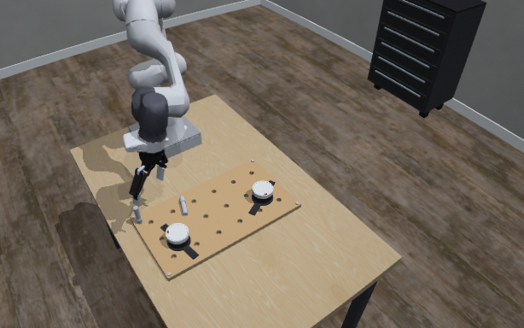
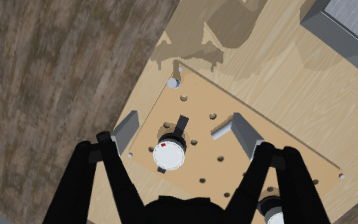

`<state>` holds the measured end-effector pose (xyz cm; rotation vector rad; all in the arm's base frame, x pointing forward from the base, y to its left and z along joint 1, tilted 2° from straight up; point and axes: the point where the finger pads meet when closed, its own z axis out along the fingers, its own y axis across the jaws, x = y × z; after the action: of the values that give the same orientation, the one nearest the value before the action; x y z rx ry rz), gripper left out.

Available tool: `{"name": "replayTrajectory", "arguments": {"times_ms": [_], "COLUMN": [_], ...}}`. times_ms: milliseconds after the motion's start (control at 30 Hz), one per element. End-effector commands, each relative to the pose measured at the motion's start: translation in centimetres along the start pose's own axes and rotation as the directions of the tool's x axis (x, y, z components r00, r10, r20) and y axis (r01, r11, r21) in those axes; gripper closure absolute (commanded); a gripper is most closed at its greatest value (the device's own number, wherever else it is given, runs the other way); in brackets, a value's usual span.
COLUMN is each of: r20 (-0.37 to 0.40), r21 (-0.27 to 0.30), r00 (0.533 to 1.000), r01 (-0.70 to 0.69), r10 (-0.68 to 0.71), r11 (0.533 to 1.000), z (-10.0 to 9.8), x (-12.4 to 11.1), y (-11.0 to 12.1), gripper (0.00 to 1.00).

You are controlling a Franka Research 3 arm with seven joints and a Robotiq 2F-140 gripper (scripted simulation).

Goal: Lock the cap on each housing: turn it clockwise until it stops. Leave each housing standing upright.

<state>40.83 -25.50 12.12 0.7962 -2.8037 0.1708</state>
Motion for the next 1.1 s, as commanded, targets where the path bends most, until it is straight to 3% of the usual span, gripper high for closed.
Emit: {"name": "replayTrajectory", "arguments": {"times_ms": [0, 500, 533, 1067], "r20": [0.047, 0.047, 0.094, 0.094], "r21": [-0.026, -0.026, -0.069, -0.069], "r00": [0.989, 0.989, 0.955, 0.955], "r01": [-0.137, -0.137, -0.277, -0.277], "r10": [0.139, 0.139, 0.282, 0.282], "r11": [0.990, 0.990, 0.958, 0.958], "z": [0.2, 0.2, 0.6, 0.6], "x": [1.3, 1.3, 2.8, 2.8], "y": [-0.9, -0.9, -1.7, -1.7], "gripper": [0.00, 0.00, 0.00, 0.00]}}
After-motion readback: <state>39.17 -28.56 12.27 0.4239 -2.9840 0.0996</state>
